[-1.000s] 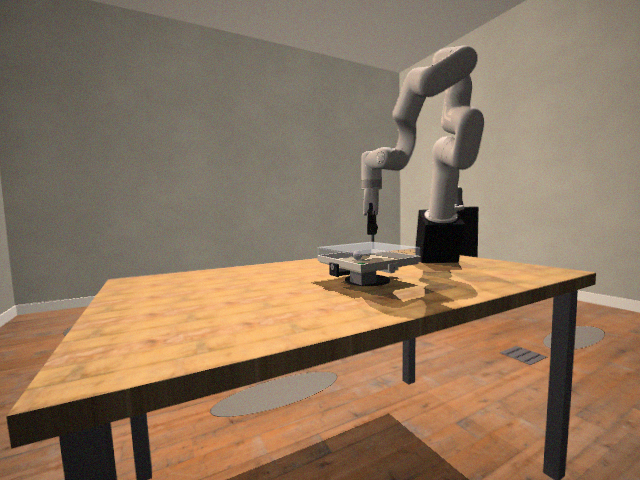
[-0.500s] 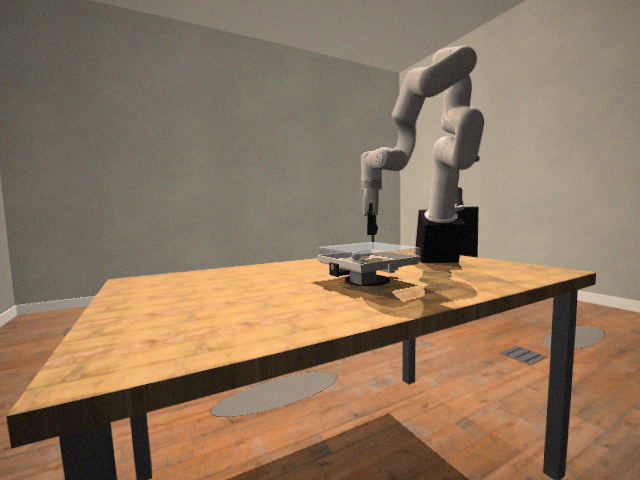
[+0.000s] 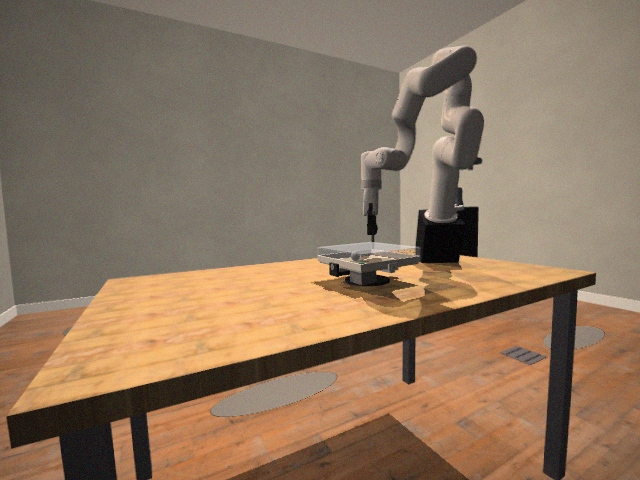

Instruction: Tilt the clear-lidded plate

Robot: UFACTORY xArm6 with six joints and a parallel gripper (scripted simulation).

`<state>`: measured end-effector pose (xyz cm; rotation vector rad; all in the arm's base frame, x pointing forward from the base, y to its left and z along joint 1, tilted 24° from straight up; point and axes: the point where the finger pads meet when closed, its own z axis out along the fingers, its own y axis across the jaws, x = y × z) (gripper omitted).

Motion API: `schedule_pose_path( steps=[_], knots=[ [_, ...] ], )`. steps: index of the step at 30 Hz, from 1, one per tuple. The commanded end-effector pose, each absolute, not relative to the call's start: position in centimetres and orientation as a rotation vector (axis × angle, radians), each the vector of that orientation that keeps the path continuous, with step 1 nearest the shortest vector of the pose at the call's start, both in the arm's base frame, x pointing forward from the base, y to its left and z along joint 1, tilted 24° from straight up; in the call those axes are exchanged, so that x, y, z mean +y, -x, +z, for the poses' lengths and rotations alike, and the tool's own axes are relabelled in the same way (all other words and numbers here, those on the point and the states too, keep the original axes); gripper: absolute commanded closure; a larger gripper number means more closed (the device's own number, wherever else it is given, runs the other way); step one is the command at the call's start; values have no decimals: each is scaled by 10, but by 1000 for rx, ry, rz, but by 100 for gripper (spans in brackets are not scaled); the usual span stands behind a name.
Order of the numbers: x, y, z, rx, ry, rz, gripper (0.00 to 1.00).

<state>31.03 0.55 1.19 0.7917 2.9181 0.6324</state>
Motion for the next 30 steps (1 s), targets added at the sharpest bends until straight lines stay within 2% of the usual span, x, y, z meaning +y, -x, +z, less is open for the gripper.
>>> schedule_pose_path(
  steps=[1,30],
  knots=[
    [4,-310,14,2916,-794,629,100],
    [5,-309,12,2916,-794,629,100]
  ],
)
